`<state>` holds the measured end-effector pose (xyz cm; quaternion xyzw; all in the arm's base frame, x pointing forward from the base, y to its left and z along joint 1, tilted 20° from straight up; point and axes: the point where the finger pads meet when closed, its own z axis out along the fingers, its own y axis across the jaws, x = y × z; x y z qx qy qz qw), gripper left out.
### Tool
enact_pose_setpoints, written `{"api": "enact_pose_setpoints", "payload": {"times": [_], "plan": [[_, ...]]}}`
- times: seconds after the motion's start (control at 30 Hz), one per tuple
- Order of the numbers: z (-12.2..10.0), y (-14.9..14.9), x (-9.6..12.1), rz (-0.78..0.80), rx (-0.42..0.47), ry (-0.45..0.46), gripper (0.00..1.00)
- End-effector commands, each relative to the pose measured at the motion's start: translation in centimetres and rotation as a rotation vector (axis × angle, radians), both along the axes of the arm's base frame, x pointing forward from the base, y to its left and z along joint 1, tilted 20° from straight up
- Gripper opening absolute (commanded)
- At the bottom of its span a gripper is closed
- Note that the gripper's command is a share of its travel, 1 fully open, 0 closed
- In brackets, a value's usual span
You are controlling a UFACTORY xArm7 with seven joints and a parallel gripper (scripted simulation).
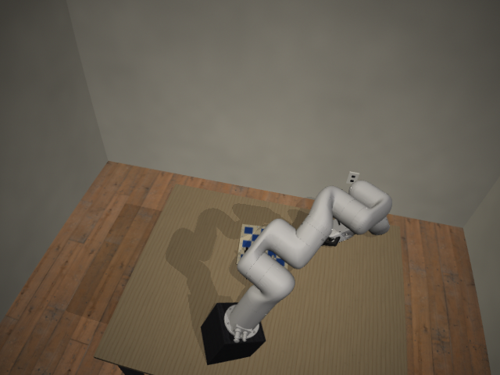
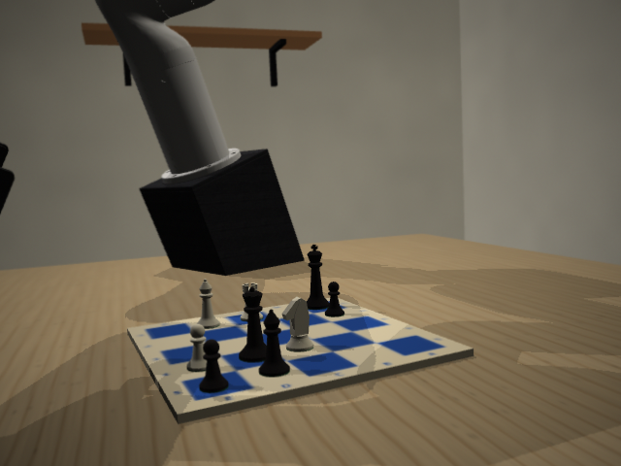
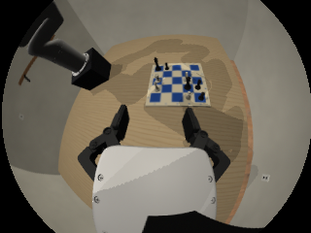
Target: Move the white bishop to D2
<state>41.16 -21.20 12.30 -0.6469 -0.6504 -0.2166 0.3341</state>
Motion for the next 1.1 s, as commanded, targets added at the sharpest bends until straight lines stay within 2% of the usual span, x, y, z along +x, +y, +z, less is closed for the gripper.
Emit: {"api": "enact_pose_setpoints", "payload": {"times": [0.0, 0.03, 0.07, 0.13, 0.17, 0.23, 0.27, 0.33, 0.43, 0.53, 0.63, 1.07], "plan": [[-1.2, -1.1, 1.7, 0.001, 0.108, -0.018, 1.0], [-1.2, -1.1, 1.7, 0.001, 0.108, -0.018, 1.0], [-2.1, -1.6, 2.3, -0.005, 0.161, -0.044, 1.0], [-2.1, -1.6, 2.3, -0.005, 0.161, -0.044, 1.0], [-2.9, -2.1, 2.8, -0.01, 0.211, -0.071, 1.0], [-2.9, -2.1, 2.8, -0.01, 0.211, -0.071, 1.0], [-3.7, -2.6, 3.1, -0.014, 0.255, -0.097, 1.0], [-3.7, -2.6, 3.1, -0.014, 0.255, -0.097, 1.0], [-4.8, -3.2, 3.5, -0.021, 0.326, -0.143, 1.0], [-4.8, -3.2, 3.5, -0.021, 0.326, -0.143, 1.0], [-5.6, -3.7, 3.7, -0.027, 0.381, -0.183, 1.0], [-5.8, -3.8, 3.7, -0.028, 0.391, -0.191, 1.0]]}}
